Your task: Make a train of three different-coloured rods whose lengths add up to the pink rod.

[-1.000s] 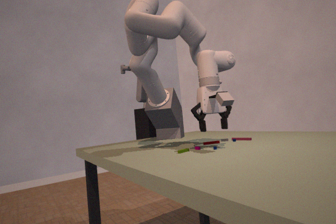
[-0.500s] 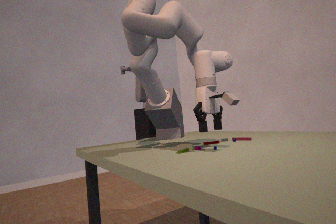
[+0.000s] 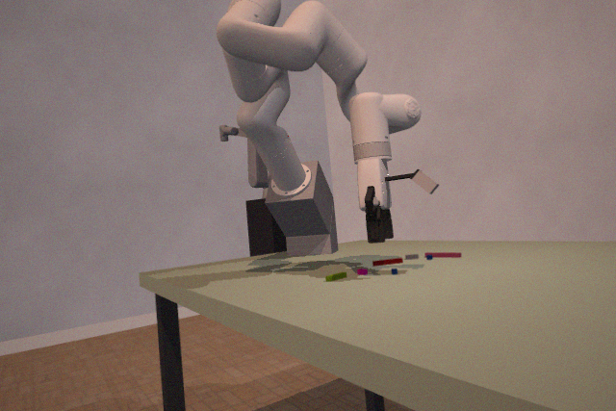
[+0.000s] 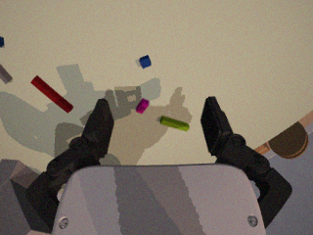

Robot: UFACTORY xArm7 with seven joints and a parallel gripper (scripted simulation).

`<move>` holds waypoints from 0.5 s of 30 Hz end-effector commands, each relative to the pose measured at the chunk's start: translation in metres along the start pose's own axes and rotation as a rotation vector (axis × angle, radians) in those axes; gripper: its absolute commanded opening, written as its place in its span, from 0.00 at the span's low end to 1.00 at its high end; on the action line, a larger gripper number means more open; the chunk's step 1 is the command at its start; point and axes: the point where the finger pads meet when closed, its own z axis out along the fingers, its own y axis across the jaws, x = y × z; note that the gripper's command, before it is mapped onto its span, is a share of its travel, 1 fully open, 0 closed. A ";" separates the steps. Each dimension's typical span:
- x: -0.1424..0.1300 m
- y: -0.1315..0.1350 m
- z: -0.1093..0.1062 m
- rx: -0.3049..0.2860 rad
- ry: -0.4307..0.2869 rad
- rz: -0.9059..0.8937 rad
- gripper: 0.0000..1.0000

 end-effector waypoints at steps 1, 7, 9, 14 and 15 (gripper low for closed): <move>-0.003 0.002 -0.001 0.016 -0.008 -0.167 1.00; -0.007 0.004 -0.001 0.017 -0.006 -0.339 1.00; -0.008 0.005 -0.001 0.017 -0.006 -0.368 1.00; -0.012 0.006 -0.001 0.017 -0.005 -0.523 1.00; -0.013 0.007 -0.001 0.017 -0.004 -0.552 1.00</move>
